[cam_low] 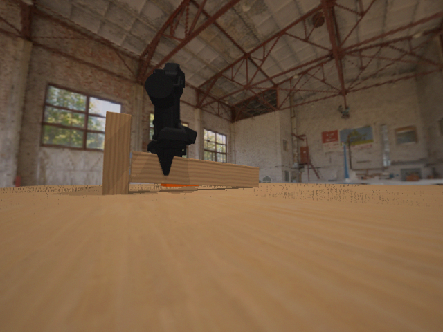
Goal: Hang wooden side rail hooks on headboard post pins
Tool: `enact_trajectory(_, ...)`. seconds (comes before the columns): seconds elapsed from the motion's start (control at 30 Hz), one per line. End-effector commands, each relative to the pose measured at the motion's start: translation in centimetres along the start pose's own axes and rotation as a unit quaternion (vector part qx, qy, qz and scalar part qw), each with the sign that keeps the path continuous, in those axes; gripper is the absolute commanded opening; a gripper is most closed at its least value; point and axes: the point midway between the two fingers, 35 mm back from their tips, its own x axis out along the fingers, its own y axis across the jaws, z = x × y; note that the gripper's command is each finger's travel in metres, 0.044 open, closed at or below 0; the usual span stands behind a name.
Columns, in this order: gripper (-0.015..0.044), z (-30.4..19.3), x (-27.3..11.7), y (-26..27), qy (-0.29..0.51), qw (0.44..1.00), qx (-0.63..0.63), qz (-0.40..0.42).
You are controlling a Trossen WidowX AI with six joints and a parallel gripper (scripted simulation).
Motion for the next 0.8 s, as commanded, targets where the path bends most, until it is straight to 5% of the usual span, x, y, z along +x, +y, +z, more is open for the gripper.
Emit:
enact_trajectory(0.0,0.0,-0.14,0.02,-0.12,0.004,1.0,0.002,-0.003)
enact_trajectory(0.77,0.0,-0.14,0.41,-0.12,0.004,1.0,0.002,-0.003)
